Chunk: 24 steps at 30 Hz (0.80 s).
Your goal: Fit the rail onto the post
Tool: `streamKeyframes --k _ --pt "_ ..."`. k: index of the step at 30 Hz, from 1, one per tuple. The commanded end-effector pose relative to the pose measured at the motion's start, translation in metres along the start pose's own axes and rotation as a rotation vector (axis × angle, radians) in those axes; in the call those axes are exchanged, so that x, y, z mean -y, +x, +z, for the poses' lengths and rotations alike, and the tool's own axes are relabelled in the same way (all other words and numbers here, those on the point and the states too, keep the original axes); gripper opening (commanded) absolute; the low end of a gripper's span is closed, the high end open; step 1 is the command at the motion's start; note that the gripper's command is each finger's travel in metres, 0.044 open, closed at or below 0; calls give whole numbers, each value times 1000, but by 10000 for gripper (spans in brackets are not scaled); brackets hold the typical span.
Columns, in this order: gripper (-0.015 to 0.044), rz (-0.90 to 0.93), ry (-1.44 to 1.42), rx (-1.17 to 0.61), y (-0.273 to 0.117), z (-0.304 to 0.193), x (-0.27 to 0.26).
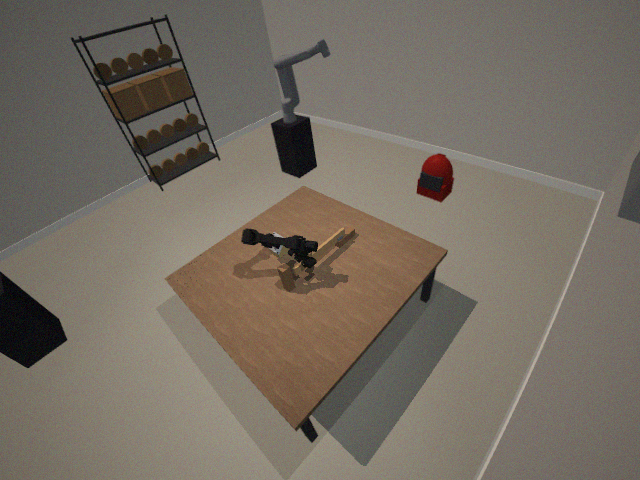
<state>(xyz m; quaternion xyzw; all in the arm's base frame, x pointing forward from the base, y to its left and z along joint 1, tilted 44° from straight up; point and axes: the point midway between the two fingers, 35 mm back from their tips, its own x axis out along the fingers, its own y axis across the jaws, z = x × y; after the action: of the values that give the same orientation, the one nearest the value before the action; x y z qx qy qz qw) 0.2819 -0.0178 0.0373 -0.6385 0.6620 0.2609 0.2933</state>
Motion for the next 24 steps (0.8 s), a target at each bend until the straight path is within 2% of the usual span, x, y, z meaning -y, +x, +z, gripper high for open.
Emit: streamKeyframes --k 1,24 --pt "0 -3 -3 0 -2 -1 0" --pt "0 -3 -3 -1 -1 -9 0"
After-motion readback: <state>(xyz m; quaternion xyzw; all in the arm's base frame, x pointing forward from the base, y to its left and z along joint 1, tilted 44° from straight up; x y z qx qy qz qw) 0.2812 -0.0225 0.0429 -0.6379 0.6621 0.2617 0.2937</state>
